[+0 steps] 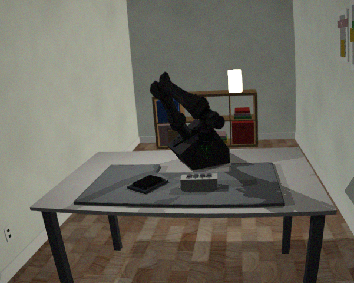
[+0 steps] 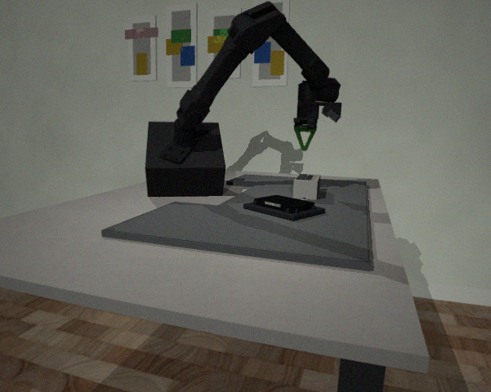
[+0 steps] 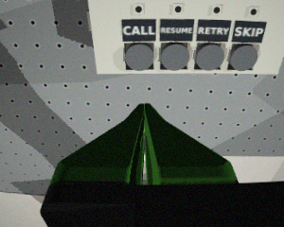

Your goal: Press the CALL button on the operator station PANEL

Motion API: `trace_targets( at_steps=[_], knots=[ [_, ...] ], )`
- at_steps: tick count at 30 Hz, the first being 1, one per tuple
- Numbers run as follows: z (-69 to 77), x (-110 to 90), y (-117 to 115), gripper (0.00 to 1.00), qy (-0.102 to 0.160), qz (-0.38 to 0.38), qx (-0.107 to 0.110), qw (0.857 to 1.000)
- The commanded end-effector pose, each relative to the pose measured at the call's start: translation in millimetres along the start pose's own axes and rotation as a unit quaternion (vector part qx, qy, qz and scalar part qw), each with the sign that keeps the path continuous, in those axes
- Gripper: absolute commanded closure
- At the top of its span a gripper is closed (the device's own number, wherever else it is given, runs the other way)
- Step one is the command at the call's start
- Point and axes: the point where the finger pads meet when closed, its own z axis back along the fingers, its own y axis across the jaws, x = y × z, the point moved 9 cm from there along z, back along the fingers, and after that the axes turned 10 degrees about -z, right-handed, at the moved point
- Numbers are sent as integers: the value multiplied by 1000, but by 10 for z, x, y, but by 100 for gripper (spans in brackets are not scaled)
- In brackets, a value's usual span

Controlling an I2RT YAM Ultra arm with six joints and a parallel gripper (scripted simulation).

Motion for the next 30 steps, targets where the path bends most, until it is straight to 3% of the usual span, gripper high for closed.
trace_targets(
  at_steps=[1,16,22,24,25,30],
  knots=[
    [141,37,72,100,-16,-2,15,1000],
    [141,38,72,100,-16,-2,15,1000],
    [-105,-52,54,100,-1,10,-1,1000],
    [-105,-52,54,100,-1,10,-1,1000],
    [12,85,55,100,-18,-7,16,1000],
    [-178,-56,59,100,-3,11,-2,1000]
  ],
)
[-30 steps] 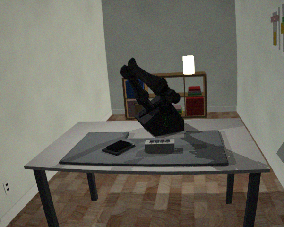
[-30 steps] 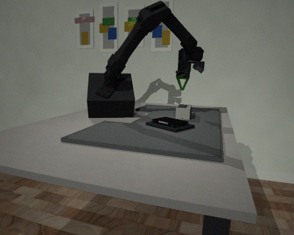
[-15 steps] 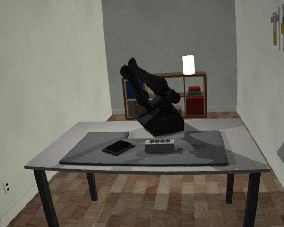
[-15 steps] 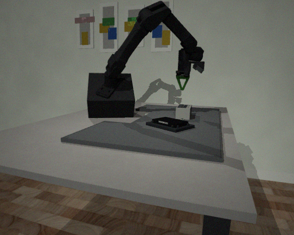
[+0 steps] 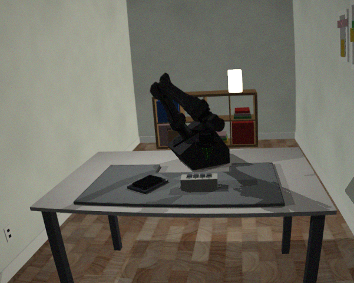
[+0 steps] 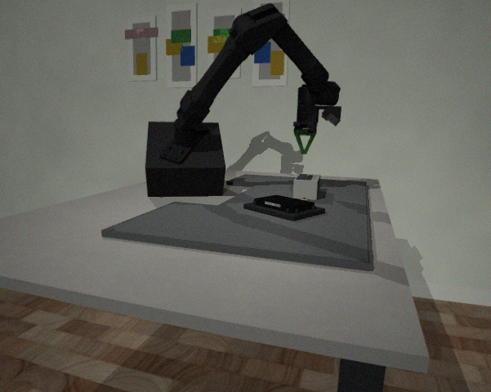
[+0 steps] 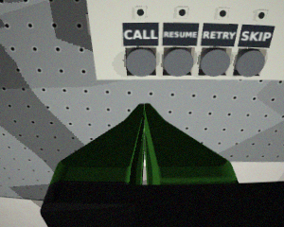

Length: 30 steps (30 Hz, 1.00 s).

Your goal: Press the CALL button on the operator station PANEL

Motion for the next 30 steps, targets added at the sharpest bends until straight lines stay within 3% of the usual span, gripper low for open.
trace_targets(
  at_steps=[1,6,9,11,12,15,21,24,28,29,30],
  knots=[
    [-83,-51,45,100,-2,11,-3,1000],
    [-89,-2,21,100,-9,3,3,1000],
    [-190,-51,43,100,-3,11,-4,1000],
    [-190,-51,43,100,-3,11,-4,1000],
    [-91,52,51,100,-17,-1,10,1000],
    [-246,-29,15,100,-2,6,-4,1000],
    [-265,-3,13,100,-9,3,2,1000],
    [-374,-44,27,100,-1,9,-5,1000],
    [-381,-59,50,100,-3,13,-3,1000],
    [-216,106,55,100,-27,-7,18,999],
    [-266,105,47,100,-23,-8,14,1000]
  ],
)
